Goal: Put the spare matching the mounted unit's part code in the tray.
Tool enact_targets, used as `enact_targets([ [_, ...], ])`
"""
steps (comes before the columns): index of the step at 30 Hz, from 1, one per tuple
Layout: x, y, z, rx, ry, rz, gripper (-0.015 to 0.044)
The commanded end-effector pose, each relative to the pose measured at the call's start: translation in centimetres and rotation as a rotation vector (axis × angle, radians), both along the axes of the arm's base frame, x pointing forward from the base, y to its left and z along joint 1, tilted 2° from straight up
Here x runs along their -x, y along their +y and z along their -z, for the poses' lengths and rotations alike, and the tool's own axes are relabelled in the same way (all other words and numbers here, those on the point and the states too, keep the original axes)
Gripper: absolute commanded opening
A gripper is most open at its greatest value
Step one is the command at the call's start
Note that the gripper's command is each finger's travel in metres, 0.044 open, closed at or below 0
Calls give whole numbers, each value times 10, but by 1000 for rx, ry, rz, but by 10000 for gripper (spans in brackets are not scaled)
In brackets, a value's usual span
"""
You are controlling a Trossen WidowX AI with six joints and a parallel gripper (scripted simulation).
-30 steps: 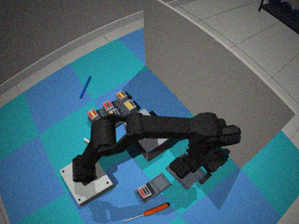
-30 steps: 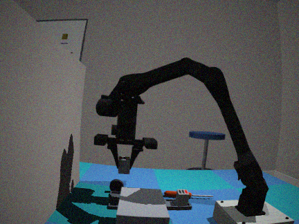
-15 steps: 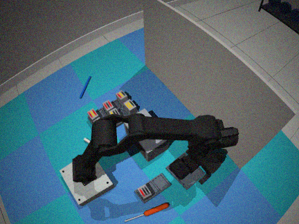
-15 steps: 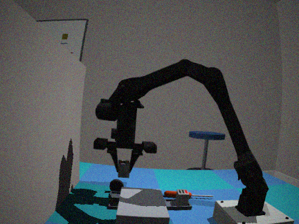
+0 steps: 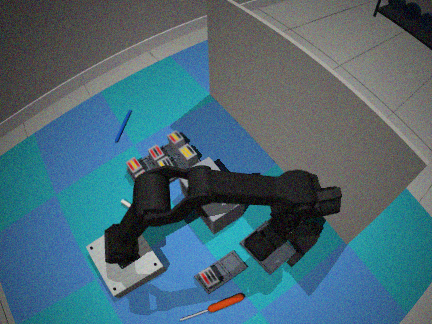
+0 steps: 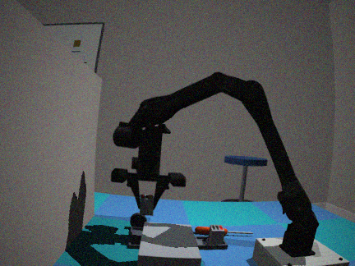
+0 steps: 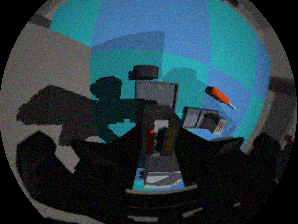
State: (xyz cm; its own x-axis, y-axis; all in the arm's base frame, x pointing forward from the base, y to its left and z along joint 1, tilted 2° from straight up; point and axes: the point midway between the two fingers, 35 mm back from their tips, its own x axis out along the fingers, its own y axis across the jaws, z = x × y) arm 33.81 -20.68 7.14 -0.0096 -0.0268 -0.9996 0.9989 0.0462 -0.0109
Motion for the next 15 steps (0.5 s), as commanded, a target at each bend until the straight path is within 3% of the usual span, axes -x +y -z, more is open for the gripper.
enact_targets([
  [1,0,0,4,1,0,0,0],
  [15,1,0,15,1,0,0,0],
])
